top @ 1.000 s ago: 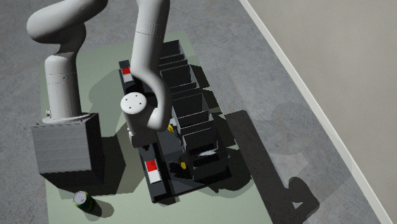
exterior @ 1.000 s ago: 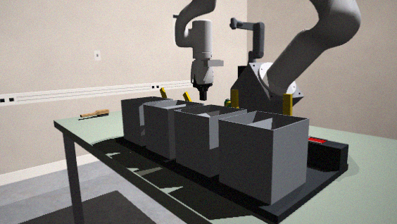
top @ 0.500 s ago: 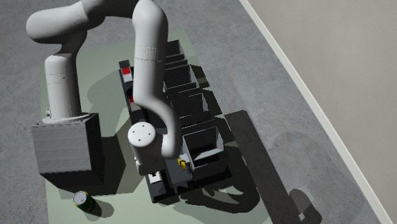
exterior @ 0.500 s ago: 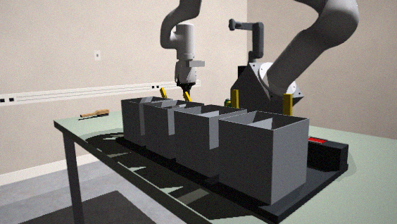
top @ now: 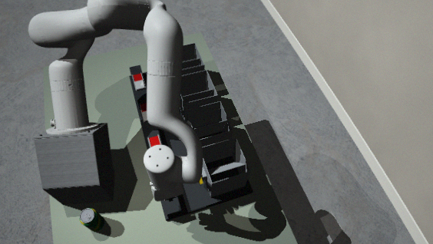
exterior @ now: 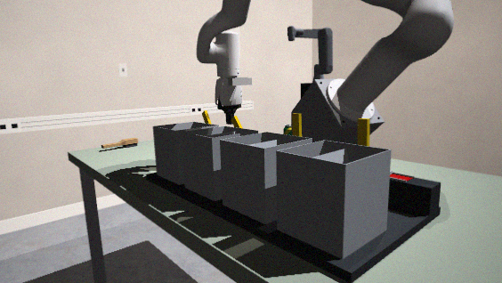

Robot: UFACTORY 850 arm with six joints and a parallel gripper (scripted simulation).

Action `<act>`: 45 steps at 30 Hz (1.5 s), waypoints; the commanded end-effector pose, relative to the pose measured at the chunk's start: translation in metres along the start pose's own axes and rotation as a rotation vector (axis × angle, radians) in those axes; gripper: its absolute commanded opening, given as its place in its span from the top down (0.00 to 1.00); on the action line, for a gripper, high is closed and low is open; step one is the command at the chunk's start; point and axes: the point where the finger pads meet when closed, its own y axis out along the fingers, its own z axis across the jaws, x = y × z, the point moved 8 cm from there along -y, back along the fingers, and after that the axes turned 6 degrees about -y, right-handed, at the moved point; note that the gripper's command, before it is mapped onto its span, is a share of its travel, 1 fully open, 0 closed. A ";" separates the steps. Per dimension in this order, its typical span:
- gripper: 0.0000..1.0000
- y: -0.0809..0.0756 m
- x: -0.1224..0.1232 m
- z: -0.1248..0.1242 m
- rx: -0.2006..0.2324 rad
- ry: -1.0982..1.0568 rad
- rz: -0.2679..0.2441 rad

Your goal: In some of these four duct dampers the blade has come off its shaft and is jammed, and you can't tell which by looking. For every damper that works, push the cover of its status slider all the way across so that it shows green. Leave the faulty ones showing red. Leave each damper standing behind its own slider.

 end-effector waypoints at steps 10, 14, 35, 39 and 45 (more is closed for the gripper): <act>1.00 0.036 0.001 -0.001 -0.002 0.001 -0.002; 1.00 0.036 0.001 -0.001 -0.002 0.001 -0.002; 1.00 0.037 0.001 -0.001 -0.002 0.001 -0.002; 1.00 0.037 0.001 -0.001 -0.002 0.001 -0.002; 1.00 0.039 0.001 -0.001 0.000 0.000 -0.001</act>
